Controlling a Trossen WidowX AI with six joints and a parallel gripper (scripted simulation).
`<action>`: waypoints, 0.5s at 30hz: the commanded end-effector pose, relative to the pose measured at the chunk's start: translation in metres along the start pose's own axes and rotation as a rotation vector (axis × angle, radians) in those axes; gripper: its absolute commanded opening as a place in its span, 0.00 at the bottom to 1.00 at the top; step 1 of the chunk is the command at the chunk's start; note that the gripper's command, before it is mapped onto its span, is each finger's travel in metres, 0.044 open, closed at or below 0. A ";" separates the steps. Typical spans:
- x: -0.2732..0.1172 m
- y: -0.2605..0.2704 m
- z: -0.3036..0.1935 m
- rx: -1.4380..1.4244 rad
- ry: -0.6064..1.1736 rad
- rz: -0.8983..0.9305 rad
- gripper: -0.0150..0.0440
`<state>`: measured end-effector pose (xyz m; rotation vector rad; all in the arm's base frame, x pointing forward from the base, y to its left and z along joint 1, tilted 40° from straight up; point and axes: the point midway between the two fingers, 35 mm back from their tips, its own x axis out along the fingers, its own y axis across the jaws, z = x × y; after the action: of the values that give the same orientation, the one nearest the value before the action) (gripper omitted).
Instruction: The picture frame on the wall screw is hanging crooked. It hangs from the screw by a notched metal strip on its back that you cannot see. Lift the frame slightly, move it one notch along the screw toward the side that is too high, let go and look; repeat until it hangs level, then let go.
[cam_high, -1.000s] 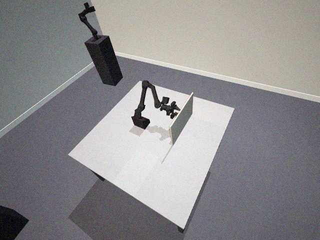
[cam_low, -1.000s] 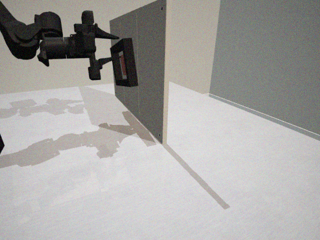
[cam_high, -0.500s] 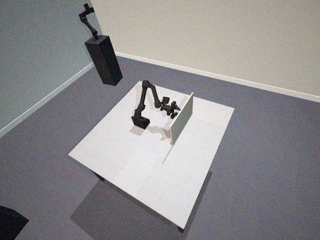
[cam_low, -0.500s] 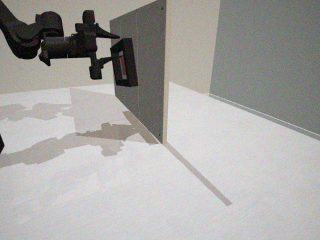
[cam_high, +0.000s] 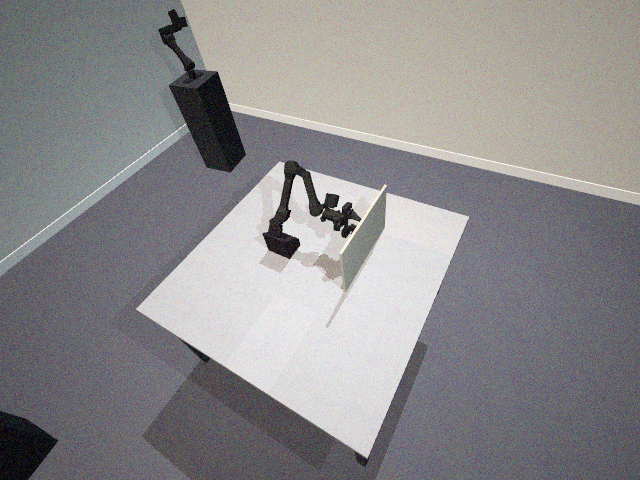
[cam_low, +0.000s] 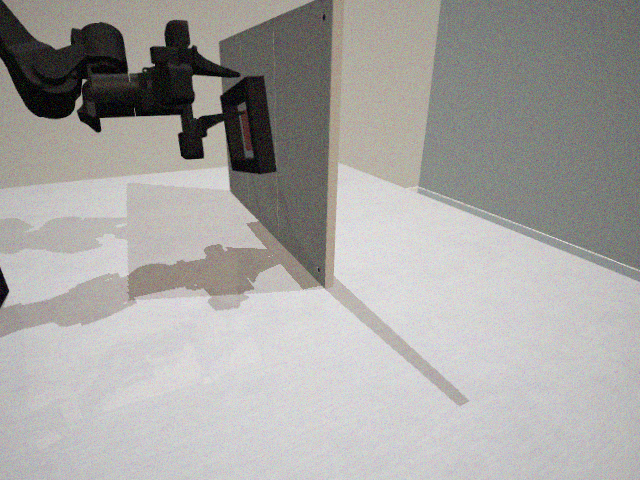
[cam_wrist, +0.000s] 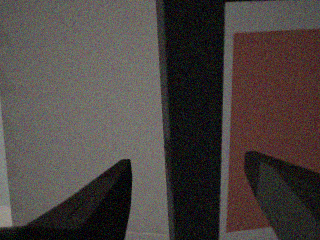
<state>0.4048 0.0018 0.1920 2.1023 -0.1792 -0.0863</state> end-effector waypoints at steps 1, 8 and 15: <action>0.000 0.001 -0.001 -0.004 0.005 0.001 0.69; 0.001 0.001 -0.001 -0.004 0.005 0.001 0.65; 0.001 0.001 -0.001 -0.004 0.005 0.001 0.37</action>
<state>0.4052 0.0019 0.1927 2.1025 -0.1798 -0.0845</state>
